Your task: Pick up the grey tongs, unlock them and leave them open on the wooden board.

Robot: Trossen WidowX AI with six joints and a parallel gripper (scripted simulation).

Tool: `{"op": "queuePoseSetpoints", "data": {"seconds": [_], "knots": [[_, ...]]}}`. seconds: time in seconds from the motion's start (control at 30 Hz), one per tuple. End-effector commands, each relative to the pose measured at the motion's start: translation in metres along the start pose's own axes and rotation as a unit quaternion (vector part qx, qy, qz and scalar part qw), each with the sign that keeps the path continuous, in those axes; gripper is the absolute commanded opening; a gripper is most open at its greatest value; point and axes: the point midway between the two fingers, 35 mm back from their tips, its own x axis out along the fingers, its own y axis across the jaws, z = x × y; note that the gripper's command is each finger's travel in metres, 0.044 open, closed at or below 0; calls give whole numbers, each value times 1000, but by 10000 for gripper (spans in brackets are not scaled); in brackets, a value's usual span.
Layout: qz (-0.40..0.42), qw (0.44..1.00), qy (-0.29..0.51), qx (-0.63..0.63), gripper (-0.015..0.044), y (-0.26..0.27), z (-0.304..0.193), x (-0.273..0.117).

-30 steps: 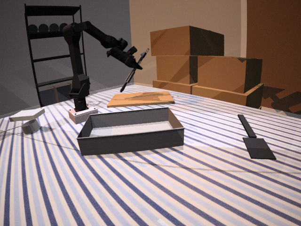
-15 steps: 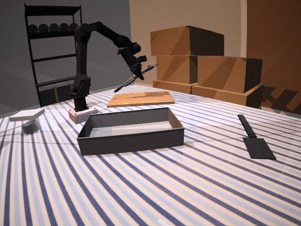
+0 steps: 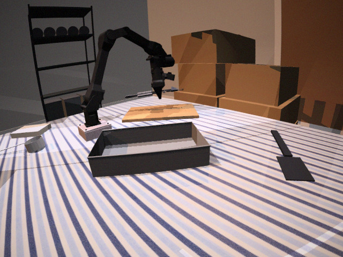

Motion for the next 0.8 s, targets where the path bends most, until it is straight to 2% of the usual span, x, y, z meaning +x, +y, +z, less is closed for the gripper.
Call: {"op": "queuePoseSetpoints", "data": {"seconds": [0.0, 0.33, 0.77], "knots": [[10, 999, 29, 13, -150, 1, -1, 0], [10, 999, 29, 13, -150, 1, -1, 1], [10, 999, 29, 13, -150, 1, -2, 21]]}}
